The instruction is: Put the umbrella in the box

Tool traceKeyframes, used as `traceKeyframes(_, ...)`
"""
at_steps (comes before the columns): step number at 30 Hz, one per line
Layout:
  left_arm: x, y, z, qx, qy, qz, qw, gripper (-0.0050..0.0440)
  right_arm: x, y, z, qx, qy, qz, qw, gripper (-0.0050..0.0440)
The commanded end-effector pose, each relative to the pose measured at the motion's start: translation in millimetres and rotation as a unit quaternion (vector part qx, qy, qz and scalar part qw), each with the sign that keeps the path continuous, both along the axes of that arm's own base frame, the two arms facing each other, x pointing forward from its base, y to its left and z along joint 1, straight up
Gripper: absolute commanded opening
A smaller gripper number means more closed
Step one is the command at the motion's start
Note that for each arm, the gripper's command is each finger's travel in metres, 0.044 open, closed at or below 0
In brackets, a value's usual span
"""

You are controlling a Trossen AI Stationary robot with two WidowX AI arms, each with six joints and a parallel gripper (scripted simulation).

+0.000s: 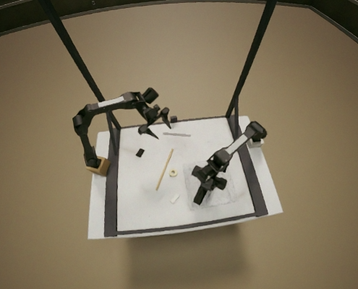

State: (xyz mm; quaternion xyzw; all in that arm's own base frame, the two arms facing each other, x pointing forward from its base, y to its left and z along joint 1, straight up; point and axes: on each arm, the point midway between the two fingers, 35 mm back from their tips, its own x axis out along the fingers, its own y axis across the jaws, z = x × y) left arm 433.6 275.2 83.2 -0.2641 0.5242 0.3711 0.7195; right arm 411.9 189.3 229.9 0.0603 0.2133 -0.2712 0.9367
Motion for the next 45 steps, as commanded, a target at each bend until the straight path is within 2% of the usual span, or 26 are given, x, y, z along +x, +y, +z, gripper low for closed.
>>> traceKeyframes(1, 3, 3, 23, 0.02, -0.029, 0.001, 0.999, -0.005, 0, 0, 11, 0.009, -0.011, 0.0, 1.0, 0.04)
traceKeyframes(2, 3, 3, 11, 0.015, -0.022, 0.001, 1.0, -0.005, 0, 0, 11, 0.009, -0.011, 0.0, 1.0, 0.04)
traceKeyframes(18, 3, 3, -8, 0.015, -0.02, 0.001, 1.0, -0.005, 0, 0, 11, 0.009, -0.011, 0.0, 1.0, 0.04)
traceKeyframes(35, 6, 4, -4, 0.017, -0.027, 0.001, 0.999, -0.005, 0, 0, 11, 0.009, -0.011, 0.0, 1.0, 0.04)
traceKeyframes(40, 3, 3, -13, 0.015, -0.02, 0.001, 1.0, -0.005, 0, 0, 11, 0.009, -0.011, 0.0, 1.0, 0.04)
traceKeyframes(45, 3, 3, -33, 0.011, -0.014, 0.001, 1.0, -0.005, 0, 0, 11, 0.009, -0.011, 0.0, 1.0, 0.04)
